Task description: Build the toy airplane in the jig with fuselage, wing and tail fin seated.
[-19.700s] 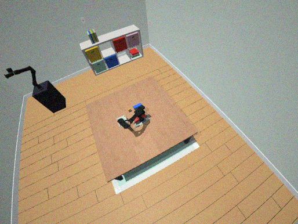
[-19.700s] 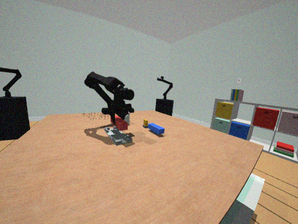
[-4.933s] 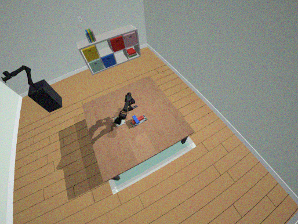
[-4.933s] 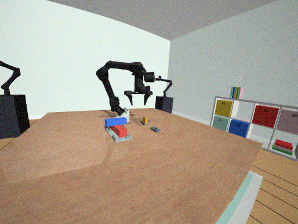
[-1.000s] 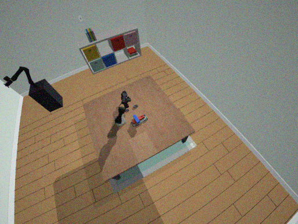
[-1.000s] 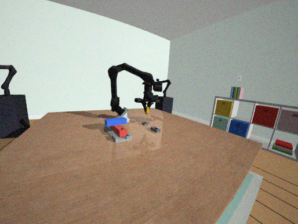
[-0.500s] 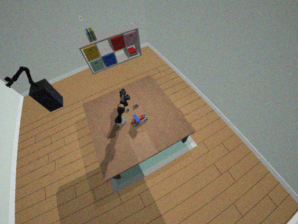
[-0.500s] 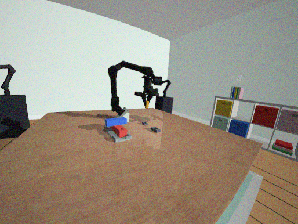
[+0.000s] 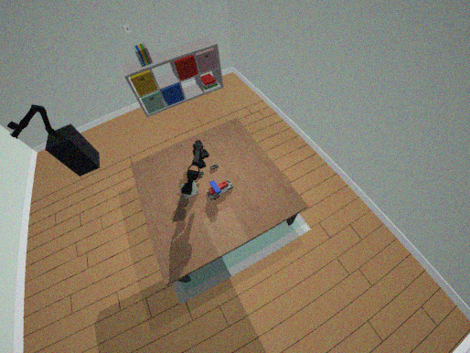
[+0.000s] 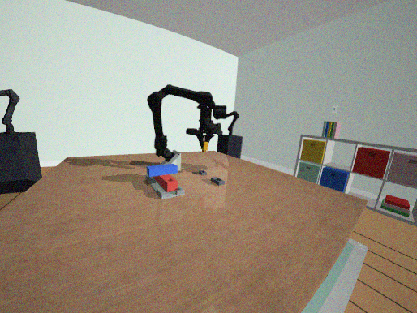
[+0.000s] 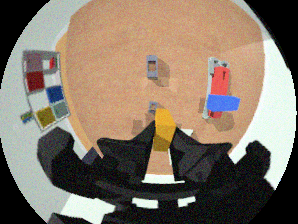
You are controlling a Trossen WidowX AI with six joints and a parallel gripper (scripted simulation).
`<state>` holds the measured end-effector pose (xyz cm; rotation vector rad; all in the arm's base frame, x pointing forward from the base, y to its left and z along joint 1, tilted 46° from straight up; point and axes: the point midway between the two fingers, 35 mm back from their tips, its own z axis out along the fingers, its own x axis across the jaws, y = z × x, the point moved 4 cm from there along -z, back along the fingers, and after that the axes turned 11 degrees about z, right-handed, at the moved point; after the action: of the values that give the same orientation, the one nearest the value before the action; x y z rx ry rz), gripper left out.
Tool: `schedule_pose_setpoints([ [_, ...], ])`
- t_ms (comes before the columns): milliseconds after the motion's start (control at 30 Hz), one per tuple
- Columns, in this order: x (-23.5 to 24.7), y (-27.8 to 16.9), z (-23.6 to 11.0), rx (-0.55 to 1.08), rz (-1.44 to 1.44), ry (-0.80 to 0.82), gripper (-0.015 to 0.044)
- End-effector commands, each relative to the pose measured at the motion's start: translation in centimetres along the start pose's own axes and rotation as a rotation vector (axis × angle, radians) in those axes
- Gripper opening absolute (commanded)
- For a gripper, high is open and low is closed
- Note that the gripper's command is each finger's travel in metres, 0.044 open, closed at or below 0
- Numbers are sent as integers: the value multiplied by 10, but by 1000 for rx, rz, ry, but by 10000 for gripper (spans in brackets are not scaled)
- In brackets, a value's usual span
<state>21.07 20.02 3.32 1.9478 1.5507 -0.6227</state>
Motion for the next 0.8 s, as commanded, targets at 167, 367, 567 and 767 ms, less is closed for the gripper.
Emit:
schedule_pose_setpoints([
  [167,-12,20,0,-2,-17,15,0],
  [367,-21,33,2,7,-10,22,0],
  [567,-30,46,4,8,-17,27,0],
  [767,-41,60,6,4,-30,32,0],
])
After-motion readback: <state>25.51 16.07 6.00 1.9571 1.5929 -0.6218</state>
